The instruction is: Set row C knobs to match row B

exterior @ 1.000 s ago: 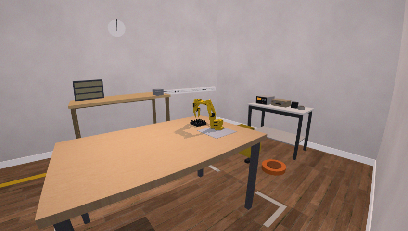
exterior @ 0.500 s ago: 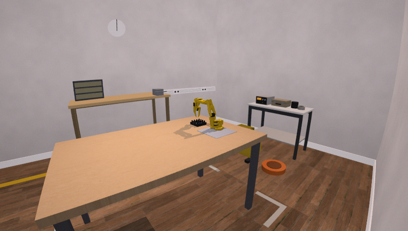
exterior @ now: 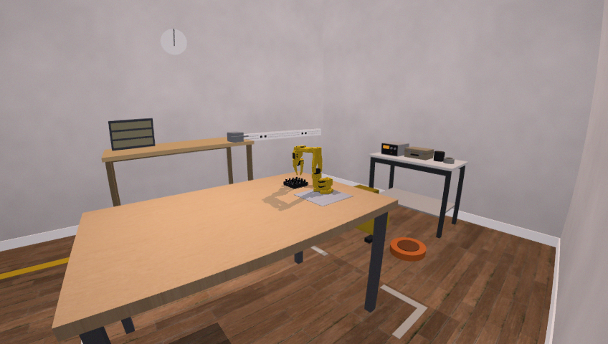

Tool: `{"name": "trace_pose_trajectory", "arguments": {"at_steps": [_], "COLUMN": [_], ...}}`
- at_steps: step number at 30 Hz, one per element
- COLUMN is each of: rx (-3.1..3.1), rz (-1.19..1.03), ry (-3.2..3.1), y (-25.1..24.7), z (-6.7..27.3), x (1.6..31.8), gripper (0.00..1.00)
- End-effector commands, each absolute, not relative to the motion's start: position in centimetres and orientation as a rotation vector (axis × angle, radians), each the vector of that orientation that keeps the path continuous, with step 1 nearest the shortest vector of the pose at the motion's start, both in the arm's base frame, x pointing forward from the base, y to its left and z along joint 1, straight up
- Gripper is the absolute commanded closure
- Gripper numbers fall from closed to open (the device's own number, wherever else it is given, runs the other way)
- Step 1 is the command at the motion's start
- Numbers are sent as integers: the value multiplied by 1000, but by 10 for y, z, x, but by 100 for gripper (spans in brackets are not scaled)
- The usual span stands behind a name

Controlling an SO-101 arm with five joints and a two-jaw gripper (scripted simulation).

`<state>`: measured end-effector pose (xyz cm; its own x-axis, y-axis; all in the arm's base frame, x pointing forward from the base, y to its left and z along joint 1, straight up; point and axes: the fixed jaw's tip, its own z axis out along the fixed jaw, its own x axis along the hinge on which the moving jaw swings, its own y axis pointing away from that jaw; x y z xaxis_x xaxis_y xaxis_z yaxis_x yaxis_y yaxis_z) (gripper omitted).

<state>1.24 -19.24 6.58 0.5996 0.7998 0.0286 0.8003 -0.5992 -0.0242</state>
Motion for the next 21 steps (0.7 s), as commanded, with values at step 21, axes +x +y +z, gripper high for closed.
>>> {"name": "trace_pose_trajectory", "arguments": {"at_steps": [21], "rx": [-2762], "rz": [-2], "ry": [-1492], "y": [-175], "z": [65], "x": [20], "gripper": [91]}}
